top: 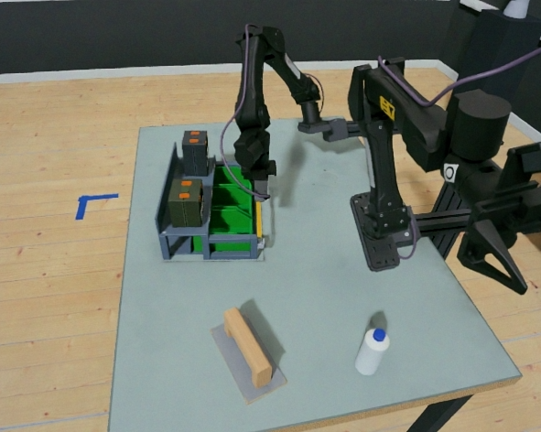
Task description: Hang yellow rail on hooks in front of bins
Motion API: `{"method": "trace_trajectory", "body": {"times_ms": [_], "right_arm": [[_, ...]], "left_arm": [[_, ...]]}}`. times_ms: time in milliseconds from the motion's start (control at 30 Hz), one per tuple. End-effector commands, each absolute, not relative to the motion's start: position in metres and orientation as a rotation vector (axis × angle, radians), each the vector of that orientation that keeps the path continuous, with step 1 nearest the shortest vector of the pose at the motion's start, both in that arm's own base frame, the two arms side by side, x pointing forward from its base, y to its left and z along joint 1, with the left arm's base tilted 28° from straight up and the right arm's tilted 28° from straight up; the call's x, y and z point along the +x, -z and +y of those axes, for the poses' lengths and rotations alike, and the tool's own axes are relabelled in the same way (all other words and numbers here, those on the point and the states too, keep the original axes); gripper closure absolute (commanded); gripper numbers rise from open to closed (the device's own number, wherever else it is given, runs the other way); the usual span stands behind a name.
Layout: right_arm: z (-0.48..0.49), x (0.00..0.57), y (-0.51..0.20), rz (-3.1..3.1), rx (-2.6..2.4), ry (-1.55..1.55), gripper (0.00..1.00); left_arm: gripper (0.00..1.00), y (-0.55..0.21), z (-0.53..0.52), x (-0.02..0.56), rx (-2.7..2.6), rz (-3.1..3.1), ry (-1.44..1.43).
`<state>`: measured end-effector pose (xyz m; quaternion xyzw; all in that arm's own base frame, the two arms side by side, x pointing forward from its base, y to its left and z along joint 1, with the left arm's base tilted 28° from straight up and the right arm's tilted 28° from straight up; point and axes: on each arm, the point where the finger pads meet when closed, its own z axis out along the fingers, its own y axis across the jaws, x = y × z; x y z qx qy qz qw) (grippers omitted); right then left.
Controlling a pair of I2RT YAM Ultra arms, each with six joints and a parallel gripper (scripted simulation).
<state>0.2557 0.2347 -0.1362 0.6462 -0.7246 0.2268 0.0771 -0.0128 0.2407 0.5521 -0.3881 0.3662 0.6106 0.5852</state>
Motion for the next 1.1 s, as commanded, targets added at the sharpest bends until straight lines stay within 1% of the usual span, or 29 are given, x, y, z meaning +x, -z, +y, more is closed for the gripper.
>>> {"method": "trace_trajectory", "body": {"times_ms": [0,1067], "right_arm": [[0.258,0.266,0.121,-2.229,1.985,-0.668,1.00],[0.244,0.256,0.126,-2.190,1.967,-0.686,1.00]], "left_arm": [[0.00,-0.550,0.232,-0.014,-0.904,0.854,-1.438],[0.00,-0.550,0.232,-0.014,-0.904,0.854,-1.438]]}}
